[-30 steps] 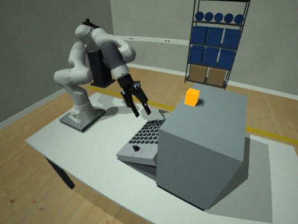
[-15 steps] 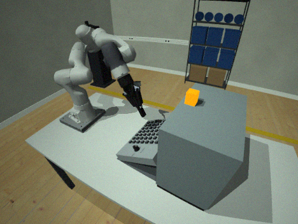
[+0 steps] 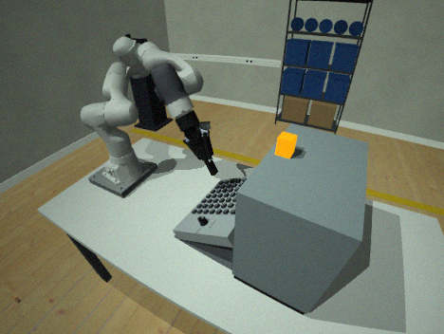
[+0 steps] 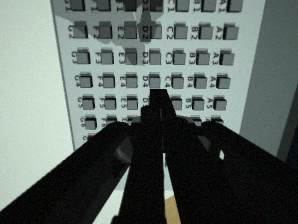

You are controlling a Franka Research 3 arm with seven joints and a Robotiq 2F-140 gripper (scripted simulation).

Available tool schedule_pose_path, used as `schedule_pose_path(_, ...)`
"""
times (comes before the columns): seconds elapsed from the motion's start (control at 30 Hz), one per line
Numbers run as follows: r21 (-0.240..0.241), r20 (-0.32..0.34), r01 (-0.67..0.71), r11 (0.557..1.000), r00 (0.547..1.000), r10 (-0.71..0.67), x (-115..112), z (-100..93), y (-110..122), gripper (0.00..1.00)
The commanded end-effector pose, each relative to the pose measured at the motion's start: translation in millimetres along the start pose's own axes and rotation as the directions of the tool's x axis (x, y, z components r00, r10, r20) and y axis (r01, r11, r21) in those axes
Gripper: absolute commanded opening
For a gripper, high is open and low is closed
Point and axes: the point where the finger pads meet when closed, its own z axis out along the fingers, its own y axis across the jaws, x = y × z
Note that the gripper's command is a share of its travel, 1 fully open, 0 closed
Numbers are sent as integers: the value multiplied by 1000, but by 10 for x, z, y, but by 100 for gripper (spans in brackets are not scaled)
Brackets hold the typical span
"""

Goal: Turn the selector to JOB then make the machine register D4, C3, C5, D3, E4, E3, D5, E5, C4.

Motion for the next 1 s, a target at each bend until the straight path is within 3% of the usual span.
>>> schedule_pose_path(0.0,-1,0,-4,1000,1000,4,-3,135,5,10)
schedule_pose_path(0.3,-1,0,-4,1000,1000,4,-3,635,5,10)
schedule_pose_path(0.97,-1,0,-4,1000,1000,4,-3,844,5,10)
